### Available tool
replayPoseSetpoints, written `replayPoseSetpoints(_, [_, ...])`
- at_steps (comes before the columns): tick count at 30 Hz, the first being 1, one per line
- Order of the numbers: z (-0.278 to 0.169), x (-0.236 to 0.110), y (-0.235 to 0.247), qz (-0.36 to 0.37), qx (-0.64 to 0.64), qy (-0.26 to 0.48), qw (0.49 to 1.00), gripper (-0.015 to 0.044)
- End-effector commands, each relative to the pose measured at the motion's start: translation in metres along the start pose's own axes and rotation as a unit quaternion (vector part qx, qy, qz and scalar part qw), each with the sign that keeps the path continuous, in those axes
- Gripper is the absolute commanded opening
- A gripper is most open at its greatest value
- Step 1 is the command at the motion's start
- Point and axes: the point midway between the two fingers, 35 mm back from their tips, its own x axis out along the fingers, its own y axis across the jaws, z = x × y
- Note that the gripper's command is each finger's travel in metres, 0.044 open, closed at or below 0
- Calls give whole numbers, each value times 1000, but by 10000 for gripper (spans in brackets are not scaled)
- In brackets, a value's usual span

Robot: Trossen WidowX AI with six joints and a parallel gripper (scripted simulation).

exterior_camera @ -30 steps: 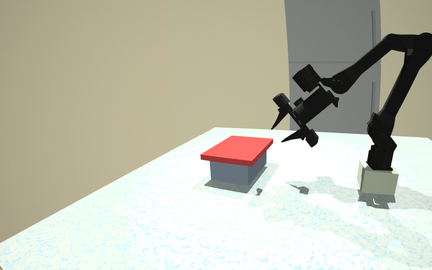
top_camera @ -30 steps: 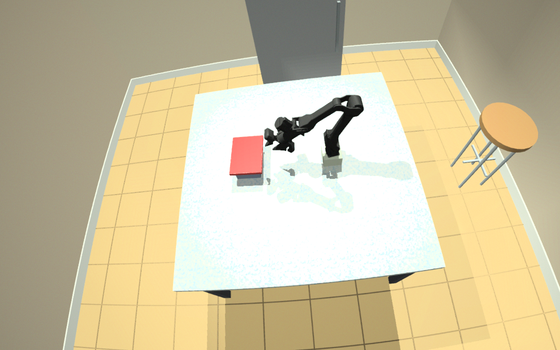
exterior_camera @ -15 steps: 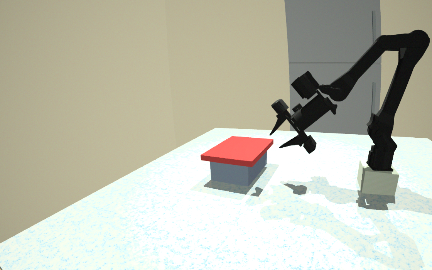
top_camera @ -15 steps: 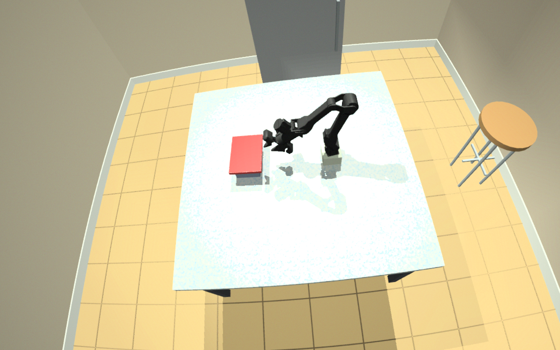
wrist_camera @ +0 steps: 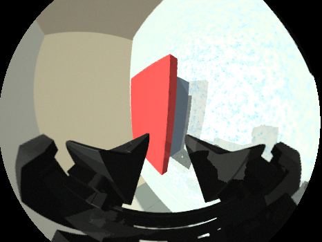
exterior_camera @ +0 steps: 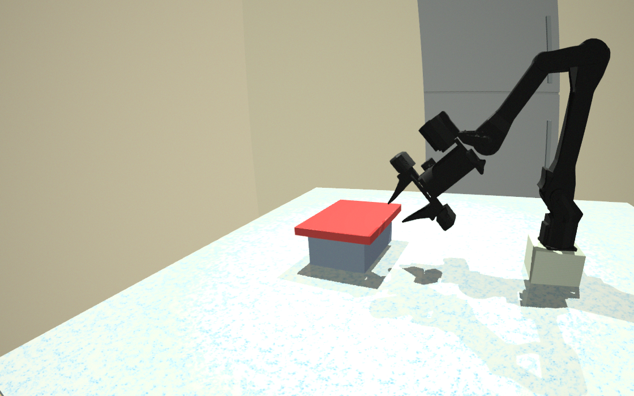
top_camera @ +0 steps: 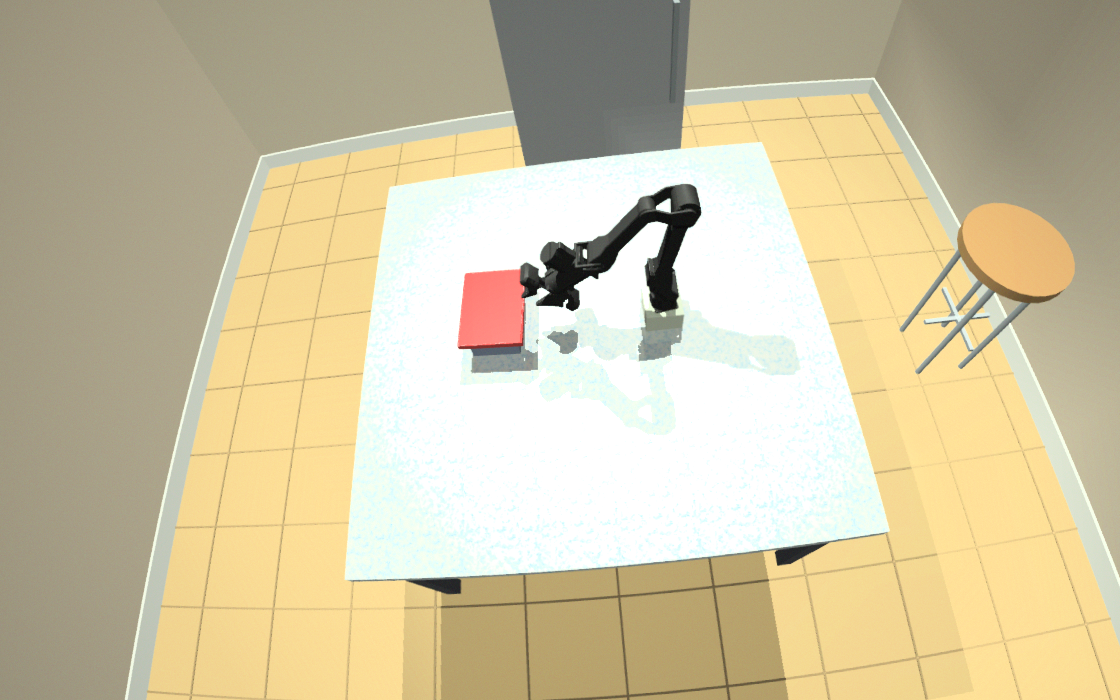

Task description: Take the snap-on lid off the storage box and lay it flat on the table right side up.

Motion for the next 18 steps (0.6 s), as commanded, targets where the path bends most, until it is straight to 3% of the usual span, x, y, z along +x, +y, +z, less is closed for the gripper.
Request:
replayPoseSetpoints(1, [0, 7, 2, 3, 0, 2, 1000, 235])
replayPoseSetpoints(18, [0, 34, 0, 4, 1, 2, 1000, 235])
